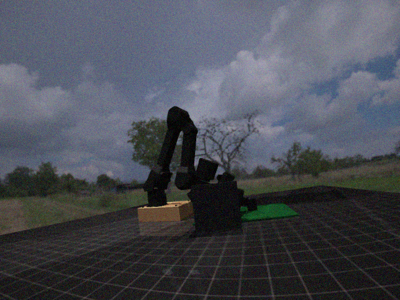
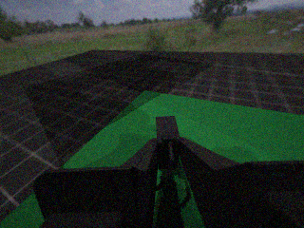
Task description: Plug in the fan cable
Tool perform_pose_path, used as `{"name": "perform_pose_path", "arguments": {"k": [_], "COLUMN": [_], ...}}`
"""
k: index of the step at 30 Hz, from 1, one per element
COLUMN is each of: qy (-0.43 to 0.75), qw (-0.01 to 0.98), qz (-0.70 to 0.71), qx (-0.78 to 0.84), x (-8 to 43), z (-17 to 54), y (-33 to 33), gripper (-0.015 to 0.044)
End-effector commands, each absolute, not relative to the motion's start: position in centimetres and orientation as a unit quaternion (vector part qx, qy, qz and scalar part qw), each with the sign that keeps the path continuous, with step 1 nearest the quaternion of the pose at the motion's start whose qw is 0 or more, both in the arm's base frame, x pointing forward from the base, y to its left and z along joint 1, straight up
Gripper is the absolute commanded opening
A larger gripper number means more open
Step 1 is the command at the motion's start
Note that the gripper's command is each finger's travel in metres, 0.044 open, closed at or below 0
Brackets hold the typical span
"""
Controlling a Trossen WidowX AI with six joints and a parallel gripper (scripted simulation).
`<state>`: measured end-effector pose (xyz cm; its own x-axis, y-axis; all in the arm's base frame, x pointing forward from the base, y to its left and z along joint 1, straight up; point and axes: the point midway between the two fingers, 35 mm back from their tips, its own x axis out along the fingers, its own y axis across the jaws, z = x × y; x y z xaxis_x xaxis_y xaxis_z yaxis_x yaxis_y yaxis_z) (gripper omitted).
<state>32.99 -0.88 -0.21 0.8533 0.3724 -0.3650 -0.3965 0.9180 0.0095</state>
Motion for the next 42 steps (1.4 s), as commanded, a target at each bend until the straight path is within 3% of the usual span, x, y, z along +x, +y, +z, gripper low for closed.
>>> {"name": "perform_pose_path", "arguments": {"k": [1,9,15,42], "qy": [0.183,0.183,0.183,0.184], "qw": [0.962,0.962,0.962,0.962], "qz": [0.2,0.2,0.2,0.2], "qx": [-0.033,-0.033,-0.033,-0.034], "x": [32.99,32.99,32.99,32.75], "z": [-0.19,-0.19,-0.21,0.08], "y": [-0.88,-0.88,-0.88,-1.18], "gripper": [0.0,0.0,0.014,0.014]}}
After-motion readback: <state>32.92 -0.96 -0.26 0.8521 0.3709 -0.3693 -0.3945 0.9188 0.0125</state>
